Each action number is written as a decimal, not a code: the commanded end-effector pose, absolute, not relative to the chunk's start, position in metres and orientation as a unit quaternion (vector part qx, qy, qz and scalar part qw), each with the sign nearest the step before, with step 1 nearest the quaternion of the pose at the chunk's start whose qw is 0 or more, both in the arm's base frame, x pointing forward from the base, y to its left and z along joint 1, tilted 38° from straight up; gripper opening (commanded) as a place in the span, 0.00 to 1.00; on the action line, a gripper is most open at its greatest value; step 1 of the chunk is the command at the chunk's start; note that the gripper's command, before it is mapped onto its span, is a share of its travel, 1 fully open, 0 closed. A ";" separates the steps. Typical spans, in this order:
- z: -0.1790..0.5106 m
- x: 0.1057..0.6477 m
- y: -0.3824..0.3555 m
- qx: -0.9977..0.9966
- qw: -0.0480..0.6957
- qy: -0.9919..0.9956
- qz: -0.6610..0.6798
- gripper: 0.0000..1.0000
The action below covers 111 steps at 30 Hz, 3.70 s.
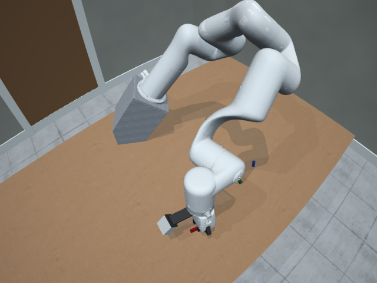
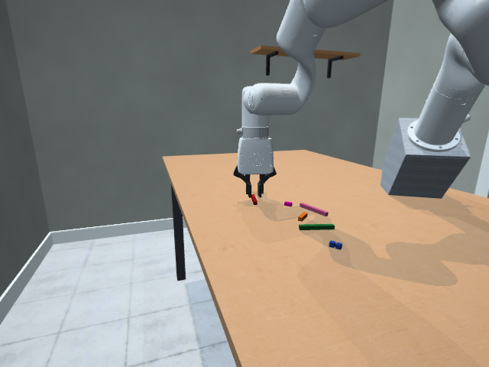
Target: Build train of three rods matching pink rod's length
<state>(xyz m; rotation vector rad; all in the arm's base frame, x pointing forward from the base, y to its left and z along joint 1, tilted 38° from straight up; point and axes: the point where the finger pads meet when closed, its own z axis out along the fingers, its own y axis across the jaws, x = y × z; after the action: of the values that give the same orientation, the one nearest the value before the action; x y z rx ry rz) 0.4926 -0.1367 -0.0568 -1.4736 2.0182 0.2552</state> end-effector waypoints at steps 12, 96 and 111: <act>-0.056 0.493 -0.138 -0.558 0.310 0.764 0.095 0.24; -0.067 0.500 -0.132 -0.558 0.310 0.764 0.095 0.24; -0.067 0.500 -0.132 -0.558 0.310 0.764 0.095 0.24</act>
<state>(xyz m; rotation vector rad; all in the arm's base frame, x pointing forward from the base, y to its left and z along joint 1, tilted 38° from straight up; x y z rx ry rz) 0.4991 -0.1305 -0.0677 -1.4737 2.0182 0.2551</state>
